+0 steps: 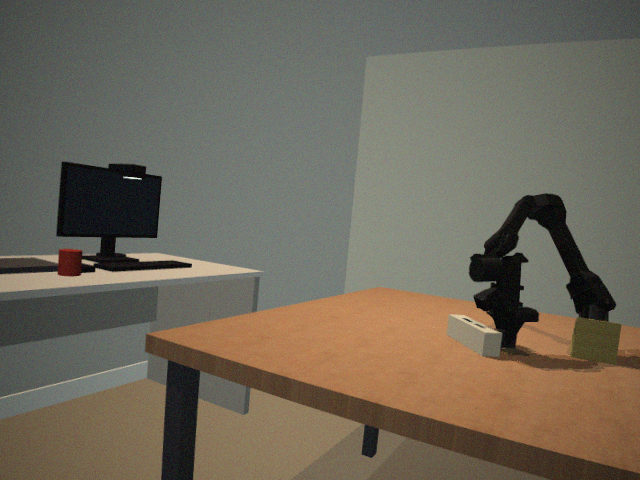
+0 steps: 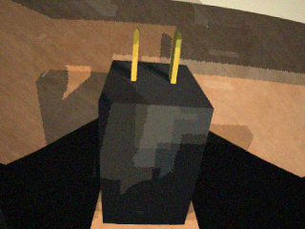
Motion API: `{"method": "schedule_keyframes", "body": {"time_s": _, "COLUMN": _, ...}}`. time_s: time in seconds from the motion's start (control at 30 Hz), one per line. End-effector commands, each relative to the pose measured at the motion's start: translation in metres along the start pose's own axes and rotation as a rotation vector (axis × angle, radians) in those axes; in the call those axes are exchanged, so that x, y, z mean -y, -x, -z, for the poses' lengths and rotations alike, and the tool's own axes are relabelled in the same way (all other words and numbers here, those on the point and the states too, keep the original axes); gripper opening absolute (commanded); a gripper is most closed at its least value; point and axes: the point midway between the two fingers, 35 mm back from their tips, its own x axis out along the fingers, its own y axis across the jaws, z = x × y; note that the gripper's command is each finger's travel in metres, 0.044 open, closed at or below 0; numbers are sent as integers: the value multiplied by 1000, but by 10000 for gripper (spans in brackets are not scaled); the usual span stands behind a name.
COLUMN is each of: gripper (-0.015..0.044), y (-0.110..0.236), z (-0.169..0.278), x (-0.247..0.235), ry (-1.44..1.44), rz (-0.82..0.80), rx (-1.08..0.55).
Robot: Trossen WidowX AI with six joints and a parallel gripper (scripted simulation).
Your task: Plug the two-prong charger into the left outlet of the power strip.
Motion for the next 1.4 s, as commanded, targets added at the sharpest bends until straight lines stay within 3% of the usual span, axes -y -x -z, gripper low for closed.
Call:
{"method": "schedule_keyframes", "body": {"time_s": 0.0, "gripper": 0, "y": 0, "z": -1, "x": 0, "ry": -6, "rz": 2, "rx": -1}}
{"method": "schedule_keyframes", "body": {"time_s": 1.37, "gripper": 0, "y": 1, "z": -9, "x": 1, "ry": -6, "rz": 2, "rx": 0}}
